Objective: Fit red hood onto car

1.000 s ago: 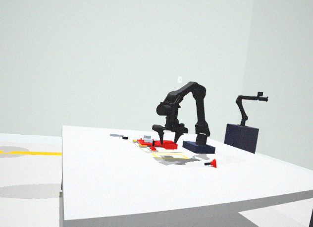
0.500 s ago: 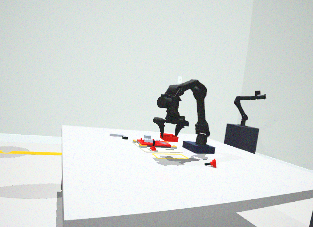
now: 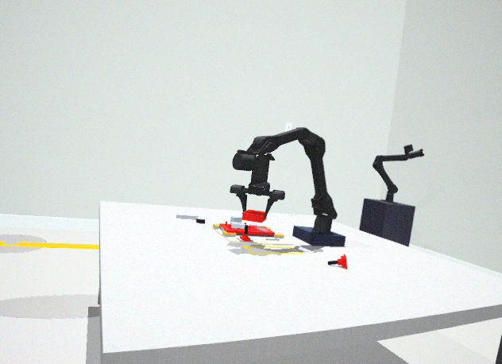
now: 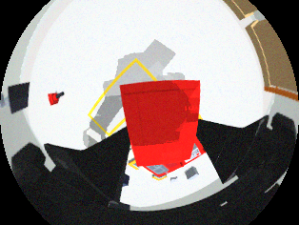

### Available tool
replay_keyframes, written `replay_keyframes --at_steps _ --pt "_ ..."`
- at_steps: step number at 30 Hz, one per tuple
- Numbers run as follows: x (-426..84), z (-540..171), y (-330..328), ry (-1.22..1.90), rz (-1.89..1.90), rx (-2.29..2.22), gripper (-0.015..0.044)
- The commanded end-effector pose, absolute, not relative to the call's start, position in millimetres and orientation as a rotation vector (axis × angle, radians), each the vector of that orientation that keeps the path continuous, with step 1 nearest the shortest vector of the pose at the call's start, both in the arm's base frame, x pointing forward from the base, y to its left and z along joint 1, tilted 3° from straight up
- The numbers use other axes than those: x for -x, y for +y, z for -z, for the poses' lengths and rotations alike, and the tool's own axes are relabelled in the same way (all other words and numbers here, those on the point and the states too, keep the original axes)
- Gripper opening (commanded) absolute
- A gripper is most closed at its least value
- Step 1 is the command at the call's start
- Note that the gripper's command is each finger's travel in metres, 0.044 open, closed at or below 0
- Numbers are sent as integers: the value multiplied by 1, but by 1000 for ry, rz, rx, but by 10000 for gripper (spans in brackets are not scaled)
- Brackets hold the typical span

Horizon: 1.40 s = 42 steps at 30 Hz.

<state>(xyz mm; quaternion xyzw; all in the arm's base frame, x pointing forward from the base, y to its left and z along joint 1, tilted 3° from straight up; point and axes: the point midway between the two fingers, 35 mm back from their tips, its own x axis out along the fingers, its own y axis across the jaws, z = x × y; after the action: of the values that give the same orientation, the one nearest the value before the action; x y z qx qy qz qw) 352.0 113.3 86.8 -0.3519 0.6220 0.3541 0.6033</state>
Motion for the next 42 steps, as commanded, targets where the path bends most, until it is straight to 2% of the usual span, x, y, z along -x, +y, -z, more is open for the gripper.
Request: replay_keyframes --at_steps 1,24,32,42 --pt "-357 -91 92 1466 -711 721 0" --pt "-360 -96 -45 1576 -18 59 0" --pt "-360 -91 -49 1577 2 39 0" --pt "-359 -49 -50 1577 2 39 0"
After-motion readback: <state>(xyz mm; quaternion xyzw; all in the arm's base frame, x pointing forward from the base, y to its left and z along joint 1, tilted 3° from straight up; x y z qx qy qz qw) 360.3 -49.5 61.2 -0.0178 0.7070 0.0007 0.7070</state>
